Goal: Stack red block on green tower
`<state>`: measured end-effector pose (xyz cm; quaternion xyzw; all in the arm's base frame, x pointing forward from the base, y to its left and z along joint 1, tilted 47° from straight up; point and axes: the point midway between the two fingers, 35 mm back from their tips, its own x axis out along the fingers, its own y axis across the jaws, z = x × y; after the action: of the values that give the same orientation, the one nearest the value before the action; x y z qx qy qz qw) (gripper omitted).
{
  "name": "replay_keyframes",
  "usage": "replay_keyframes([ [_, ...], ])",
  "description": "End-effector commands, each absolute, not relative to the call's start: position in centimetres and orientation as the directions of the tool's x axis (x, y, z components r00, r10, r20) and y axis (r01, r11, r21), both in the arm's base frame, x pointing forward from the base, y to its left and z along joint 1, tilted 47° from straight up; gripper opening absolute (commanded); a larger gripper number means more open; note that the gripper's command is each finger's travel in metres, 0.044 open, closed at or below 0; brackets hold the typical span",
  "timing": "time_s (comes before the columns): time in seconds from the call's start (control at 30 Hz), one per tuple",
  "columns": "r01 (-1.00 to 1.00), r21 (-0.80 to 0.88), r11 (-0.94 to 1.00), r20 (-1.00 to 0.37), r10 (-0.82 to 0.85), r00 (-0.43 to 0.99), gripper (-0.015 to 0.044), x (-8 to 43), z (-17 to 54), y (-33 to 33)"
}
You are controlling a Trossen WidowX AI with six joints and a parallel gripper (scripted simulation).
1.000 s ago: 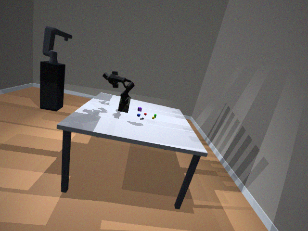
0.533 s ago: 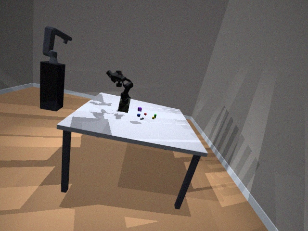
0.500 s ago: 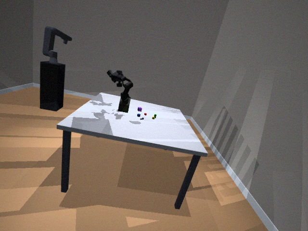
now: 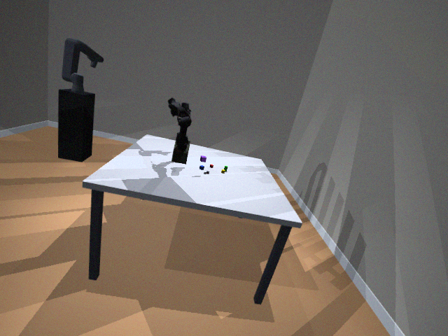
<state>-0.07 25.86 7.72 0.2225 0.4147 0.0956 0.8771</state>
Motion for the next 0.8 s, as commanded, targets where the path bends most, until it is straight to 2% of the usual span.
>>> replay_keyframes([
  [0.0,0.056,0.426,0.903,-0.693,0.285,0.662,0.044,1.8,7.2,26.0],
  [0.37,0.228,0.274,0.934,-0.715,0.039,0.698,0.044,8.4,5.5,24.6],
  [0.77,0.415,0.131,0.9,-0.722,-0.2,0.663,0.044,15.0,3.9,21.6],
])
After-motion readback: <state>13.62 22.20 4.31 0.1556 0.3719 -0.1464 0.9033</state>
